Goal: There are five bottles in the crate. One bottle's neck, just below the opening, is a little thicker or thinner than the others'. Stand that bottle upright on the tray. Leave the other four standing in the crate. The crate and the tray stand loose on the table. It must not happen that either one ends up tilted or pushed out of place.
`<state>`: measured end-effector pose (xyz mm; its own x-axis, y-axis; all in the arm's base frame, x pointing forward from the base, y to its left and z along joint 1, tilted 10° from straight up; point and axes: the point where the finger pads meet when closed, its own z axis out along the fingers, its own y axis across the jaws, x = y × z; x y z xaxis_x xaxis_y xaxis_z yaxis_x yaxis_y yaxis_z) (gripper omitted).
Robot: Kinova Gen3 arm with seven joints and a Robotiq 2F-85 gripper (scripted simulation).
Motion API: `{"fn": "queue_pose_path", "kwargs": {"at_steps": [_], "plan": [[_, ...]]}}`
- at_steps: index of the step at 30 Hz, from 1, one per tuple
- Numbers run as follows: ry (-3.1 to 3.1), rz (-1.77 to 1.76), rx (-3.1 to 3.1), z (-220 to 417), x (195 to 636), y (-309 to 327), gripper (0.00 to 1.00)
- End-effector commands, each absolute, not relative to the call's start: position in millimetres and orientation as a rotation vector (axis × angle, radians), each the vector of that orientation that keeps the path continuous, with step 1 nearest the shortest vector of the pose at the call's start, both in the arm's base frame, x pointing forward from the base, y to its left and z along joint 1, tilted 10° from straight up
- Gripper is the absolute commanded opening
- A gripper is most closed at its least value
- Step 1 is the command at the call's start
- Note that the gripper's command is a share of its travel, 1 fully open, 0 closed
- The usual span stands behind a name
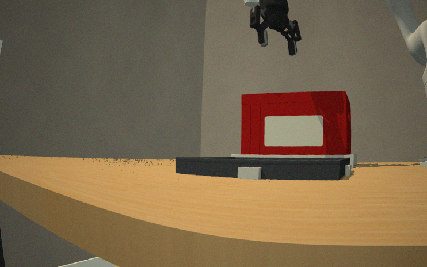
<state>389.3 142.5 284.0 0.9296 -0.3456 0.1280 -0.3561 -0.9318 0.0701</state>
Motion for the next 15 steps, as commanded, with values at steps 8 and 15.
{"fn": "queue_pose_path", "kwargs": {"at_steps": [8, 15], "plan": [[-0.769, 0.208, 2.956, 280, 407, 45, 1.0], [-0.909, 0.239, 2.919, 275, 405, -23, 1.0]]}}
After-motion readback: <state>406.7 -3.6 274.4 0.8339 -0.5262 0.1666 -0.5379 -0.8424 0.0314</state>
